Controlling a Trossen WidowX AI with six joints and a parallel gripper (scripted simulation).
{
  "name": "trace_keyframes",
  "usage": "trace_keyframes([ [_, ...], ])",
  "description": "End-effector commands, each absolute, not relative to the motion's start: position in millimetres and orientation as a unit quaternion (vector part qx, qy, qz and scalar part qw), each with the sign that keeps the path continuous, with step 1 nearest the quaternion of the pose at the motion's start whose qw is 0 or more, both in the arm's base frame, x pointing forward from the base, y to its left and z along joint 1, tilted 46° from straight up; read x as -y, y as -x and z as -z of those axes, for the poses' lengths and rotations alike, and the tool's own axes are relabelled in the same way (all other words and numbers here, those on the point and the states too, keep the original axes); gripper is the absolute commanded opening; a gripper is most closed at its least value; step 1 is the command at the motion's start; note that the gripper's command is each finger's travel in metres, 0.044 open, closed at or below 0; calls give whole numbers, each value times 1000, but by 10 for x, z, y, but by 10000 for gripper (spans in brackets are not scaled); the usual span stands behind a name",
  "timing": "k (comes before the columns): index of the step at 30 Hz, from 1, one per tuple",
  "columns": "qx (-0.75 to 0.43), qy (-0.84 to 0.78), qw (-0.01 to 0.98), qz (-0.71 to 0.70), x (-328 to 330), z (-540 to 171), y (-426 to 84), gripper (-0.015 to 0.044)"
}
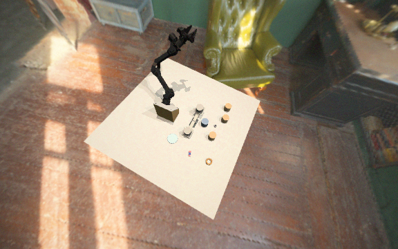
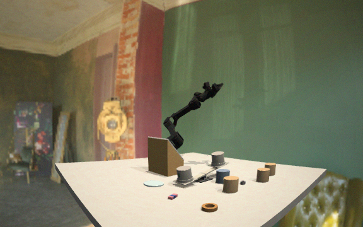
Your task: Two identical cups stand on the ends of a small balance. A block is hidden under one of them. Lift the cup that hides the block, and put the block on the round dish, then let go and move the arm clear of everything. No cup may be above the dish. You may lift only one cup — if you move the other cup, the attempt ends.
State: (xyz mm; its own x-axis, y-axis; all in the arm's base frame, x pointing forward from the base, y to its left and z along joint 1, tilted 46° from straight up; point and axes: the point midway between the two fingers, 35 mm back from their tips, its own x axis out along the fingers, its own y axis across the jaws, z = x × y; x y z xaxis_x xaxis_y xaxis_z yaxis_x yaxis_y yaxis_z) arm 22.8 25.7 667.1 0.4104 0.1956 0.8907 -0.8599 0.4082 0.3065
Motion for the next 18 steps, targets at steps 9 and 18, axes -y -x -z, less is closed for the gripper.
trace_keyframes([
  [9,319,-337,842,-275,-378,-6245,-1165,440],
  [18,227,-271,912,-205,-335,-5742,-1912,440],
])
